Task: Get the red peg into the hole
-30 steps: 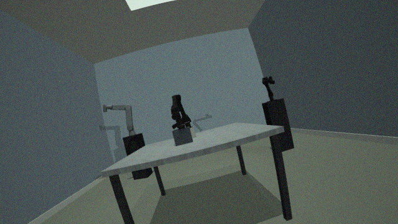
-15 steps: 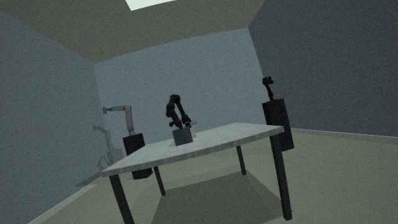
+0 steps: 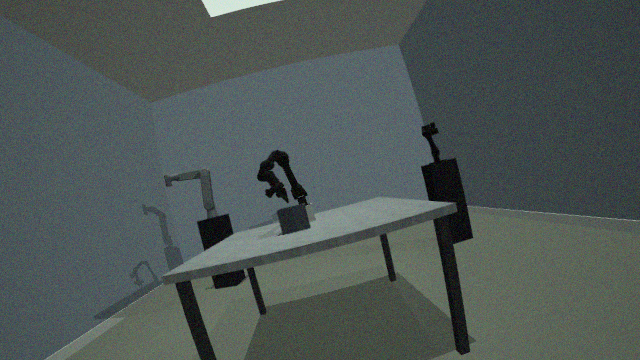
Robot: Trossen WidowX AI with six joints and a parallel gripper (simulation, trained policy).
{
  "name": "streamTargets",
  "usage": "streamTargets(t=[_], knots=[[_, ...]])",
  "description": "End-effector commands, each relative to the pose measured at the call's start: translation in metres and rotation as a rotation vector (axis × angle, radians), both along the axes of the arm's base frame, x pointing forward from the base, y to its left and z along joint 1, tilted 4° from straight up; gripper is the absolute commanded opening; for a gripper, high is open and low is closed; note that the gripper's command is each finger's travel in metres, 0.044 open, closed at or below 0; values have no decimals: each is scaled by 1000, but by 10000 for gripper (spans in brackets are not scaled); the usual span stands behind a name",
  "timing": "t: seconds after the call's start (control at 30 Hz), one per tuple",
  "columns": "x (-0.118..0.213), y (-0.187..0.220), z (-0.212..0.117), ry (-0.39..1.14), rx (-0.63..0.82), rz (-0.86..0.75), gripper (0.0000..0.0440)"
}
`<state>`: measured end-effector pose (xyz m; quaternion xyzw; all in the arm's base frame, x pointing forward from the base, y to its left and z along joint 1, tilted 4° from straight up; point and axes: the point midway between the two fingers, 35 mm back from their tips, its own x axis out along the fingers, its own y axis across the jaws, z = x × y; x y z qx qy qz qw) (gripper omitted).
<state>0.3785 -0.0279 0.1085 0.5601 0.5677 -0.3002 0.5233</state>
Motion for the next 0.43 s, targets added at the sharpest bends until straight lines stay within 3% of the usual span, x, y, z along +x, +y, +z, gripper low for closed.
streamTargets(t=[0.0,0.4], knots=[[5,-3,15,-41,19,7,136],[17,-15,92,-244,78,58,111]])
